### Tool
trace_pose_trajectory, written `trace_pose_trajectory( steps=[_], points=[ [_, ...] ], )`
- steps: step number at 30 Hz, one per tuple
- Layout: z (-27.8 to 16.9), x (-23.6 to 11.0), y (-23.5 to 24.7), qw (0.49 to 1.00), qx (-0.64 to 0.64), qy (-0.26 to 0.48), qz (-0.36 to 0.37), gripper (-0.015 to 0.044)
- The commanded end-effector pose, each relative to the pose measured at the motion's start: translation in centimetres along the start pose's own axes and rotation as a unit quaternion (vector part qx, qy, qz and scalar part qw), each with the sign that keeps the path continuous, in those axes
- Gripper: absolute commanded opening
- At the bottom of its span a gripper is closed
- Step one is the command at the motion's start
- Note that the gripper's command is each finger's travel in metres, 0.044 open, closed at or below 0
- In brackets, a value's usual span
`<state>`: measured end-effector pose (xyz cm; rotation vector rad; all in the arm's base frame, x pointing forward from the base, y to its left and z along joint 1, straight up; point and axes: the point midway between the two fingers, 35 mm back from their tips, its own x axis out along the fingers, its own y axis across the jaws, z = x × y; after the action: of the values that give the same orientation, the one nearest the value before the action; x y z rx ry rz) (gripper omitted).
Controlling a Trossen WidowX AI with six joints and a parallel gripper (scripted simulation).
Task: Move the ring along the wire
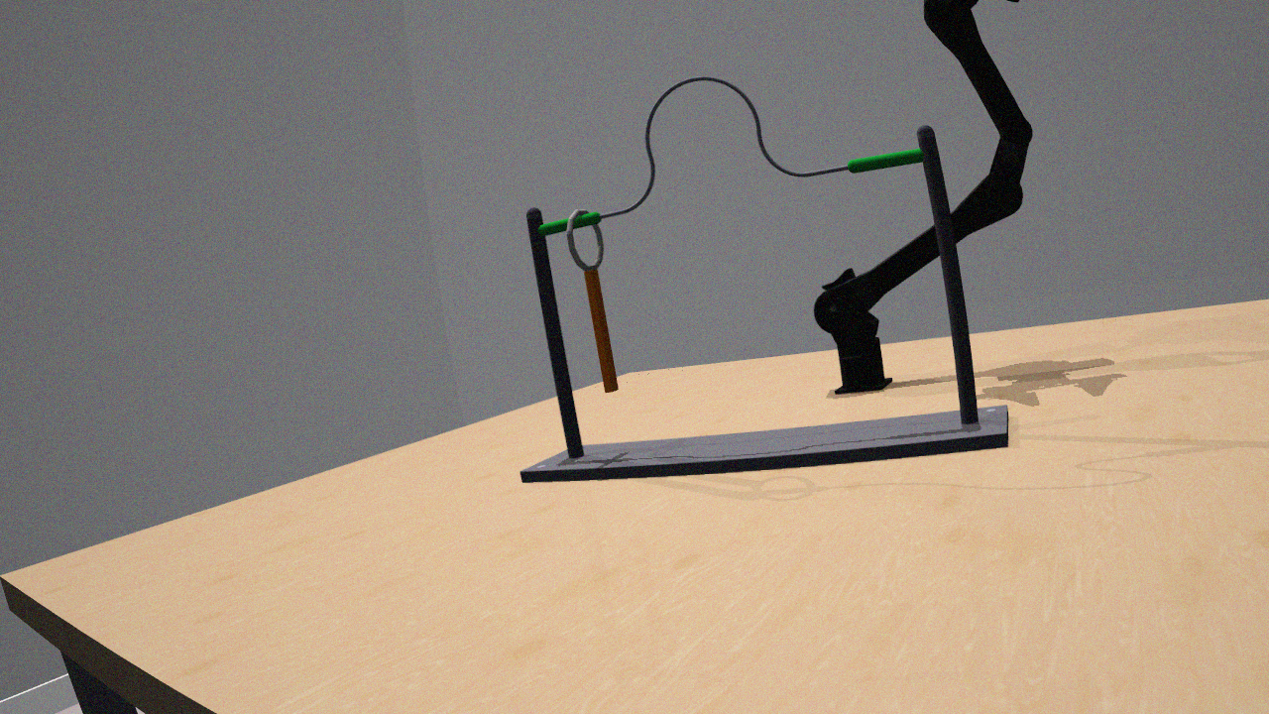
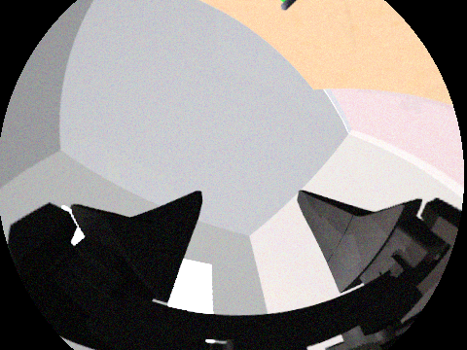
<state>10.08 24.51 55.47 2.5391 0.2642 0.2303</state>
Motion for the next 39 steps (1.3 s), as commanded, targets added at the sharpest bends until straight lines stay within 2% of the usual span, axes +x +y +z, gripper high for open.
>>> trace_pose_trajectory(
  steps=[1, 4, 9, 17, 25, 32, 39],
  points=[
    [0.0, 0.0, 0.1, 1.0, 0.003, 0.0, 0.0, 0.0374],
    [0.6, -0.1, 2.3, 0.999, 0.046, 0.006, 0.002, 0.0295],
    [2.8, -0.4, 8.8, 0.984, 0.179, 0.021, 0.008, 0.0164],
    [8.9, -0.6, 17.7, 0.932, 0.362, 0.03, 0.018, 0.016],
    [17.6, -0.8, 24.8, 0.846, 0.532, 0.032, 0.027, 0.016],
    [26.7, -1.0, 28.9, 0.733, 0.678, 0.035, 0.034, 0.016],
    [36.8, -1.2, 30.2, 0.586, 0.809, 0.036, 0.043, 0.016]
  ],
)
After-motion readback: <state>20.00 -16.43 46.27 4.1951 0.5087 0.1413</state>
